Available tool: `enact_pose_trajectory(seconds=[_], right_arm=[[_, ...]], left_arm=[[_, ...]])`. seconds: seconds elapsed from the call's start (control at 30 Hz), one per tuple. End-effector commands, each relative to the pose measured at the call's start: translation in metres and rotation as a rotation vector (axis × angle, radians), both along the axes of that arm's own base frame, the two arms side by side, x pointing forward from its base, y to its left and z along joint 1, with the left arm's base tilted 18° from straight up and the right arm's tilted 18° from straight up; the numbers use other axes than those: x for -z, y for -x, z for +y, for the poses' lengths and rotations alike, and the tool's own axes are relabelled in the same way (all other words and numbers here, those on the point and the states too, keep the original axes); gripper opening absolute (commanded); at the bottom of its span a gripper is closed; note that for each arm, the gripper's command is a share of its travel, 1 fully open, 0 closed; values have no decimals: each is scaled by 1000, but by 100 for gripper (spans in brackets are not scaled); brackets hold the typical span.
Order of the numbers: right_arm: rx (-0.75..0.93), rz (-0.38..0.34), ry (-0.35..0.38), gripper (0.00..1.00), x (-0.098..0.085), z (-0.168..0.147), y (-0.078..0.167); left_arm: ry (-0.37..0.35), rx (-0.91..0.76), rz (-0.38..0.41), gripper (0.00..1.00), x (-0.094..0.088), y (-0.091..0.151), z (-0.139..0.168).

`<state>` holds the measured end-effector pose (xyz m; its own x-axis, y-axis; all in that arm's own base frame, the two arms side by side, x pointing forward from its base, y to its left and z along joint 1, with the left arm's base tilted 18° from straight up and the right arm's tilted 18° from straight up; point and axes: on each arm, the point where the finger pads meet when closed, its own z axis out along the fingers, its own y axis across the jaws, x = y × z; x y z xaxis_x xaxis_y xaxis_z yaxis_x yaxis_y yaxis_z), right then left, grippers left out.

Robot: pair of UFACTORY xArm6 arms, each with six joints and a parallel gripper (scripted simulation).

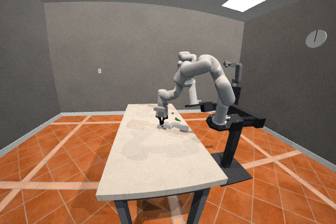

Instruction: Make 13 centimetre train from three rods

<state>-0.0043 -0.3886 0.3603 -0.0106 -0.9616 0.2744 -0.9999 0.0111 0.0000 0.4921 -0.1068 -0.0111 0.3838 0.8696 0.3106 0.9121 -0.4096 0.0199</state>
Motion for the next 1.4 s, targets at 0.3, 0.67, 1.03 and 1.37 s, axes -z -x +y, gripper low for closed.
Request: enact_pose_trajectory(seconds=[0.3, 0.67, 1.03, 1.37], right_arm=[[0, 0, 4, 100, -1, 0, 0], [0, 0, 4, 100, -1, 0, 0], [0, 0, 4, 100, -1, 0, 0], [0, 0, 4, 100, -1, 0, 0]], left_arm=[[1, 1, -4, 6, 22, -6, 6], [1, 1, -4, 6, 22, -6, 6], [1, 1, -4, 6, 22, -6, 6], [1, 1, -4, 6, 22, -6, 6]])
